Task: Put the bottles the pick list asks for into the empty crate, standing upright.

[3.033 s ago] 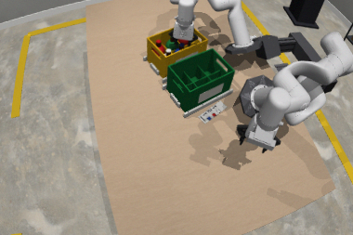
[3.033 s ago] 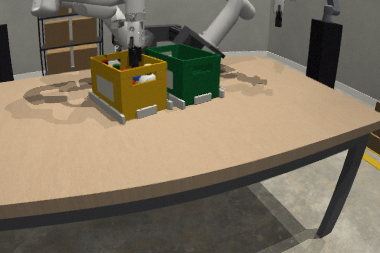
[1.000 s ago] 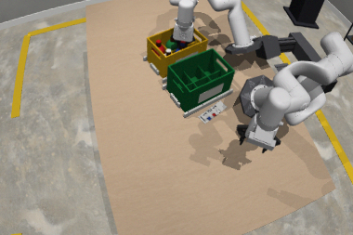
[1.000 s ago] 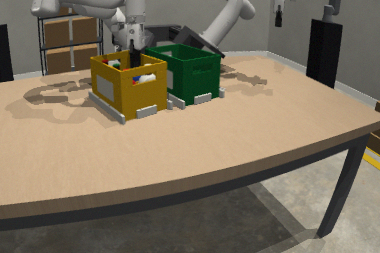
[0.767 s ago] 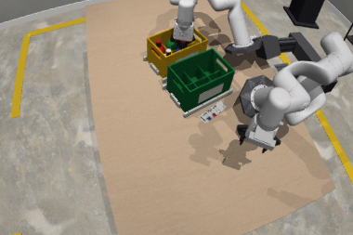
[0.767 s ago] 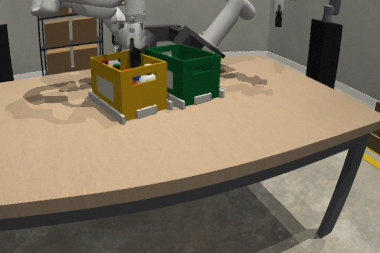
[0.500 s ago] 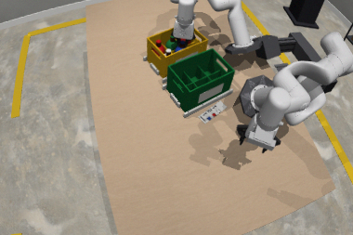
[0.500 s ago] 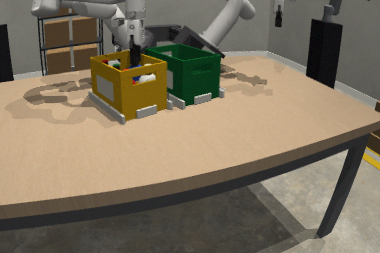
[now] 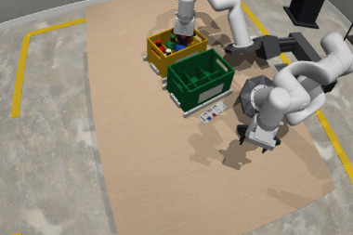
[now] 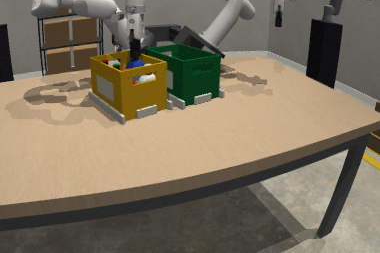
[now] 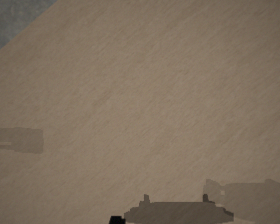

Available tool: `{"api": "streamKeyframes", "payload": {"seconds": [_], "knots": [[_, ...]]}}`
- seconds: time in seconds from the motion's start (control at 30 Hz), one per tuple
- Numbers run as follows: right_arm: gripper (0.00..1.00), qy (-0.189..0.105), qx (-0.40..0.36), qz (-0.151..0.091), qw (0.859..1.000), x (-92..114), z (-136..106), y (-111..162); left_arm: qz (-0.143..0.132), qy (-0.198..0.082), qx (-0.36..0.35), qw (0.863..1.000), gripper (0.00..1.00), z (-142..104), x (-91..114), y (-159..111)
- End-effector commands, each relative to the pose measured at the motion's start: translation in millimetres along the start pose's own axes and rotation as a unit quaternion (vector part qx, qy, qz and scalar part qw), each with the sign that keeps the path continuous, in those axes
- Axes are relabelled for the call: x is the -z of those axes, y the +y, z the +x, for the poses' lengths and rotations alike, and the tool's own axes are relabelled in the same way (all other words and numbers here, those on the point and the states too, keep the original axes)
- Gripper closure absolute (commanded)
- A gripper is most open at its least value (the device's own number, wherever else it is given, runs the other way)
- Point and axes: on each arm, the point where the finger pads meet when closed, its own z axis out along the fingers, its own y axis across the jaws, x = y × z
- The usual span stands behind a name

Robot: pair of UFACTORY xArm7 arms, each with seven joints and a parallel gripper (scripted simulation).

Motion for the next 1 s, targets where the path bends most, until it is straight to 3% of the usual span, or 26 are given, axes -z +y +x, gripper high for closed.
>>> {"api": "streamKeyframes", "payload": {"seconds": [0.0,0.97], "knots": [[1.0,-0.001,0.0,0.001,1.0,8,-1,-1,-0.001,0.001,0.0,1.0,0.0,1,1,0],[1.0,-0.001,0.0,0.001,1.0,50,0,-1,-0.001,0.001,0.0,1.0,0.0,1,1,0]]}}
